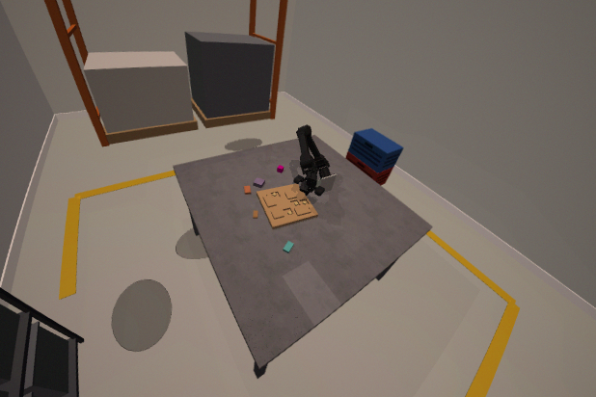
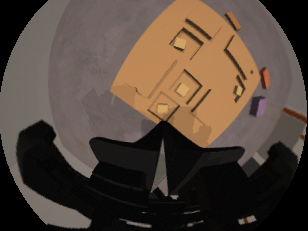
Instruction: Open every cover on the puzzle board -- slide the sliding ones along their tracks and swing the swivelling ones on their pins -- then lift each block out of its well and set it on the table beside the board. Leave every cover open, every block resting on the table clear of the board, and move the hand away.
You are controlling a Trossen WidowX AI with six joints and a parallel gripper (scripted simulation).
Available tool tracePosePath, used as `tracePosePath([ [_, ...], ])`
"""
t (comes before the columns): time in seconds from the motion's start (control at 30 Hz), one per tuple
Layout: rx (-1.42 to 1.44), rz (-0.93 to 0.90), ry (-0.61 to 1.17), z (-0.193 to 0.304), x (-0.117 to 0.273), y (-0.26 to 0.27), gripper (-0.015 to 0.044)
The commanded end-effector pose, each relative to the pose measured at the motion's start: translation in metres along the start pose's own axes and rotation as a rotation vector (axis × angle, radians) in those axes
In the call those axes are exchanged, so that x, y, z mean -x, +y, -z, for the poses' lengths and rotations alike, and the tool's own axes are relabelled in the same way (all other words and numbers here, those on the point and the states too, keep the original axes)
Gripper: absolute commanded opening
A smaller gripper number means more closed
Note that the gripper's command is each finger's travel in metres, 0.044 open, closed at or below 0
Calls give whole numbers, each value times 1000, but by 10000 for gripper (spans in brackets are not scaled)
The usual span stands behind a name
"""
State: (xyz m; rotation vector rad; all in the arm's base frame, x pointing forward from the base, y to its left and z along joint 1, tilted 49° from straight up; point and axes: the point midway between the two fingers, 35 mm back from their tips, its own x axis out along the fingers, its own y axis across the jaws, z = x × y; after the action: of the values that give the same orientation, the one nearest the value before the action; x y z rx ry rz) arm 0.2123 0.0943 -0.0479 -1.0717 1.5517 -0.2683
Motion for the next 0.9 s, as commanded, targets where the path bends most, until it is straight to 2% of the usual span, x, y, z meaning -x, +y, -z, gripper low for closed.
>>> tracePosePath([
  [0.0,50,-3,1,1,-1,0,0],
  [0.2,50,-3,1,1,-8,0,0],
  [0.53,49,-1,2,1,-50,-1,0],
  [0.87,49,0,2,2,-55,-1,0],
])
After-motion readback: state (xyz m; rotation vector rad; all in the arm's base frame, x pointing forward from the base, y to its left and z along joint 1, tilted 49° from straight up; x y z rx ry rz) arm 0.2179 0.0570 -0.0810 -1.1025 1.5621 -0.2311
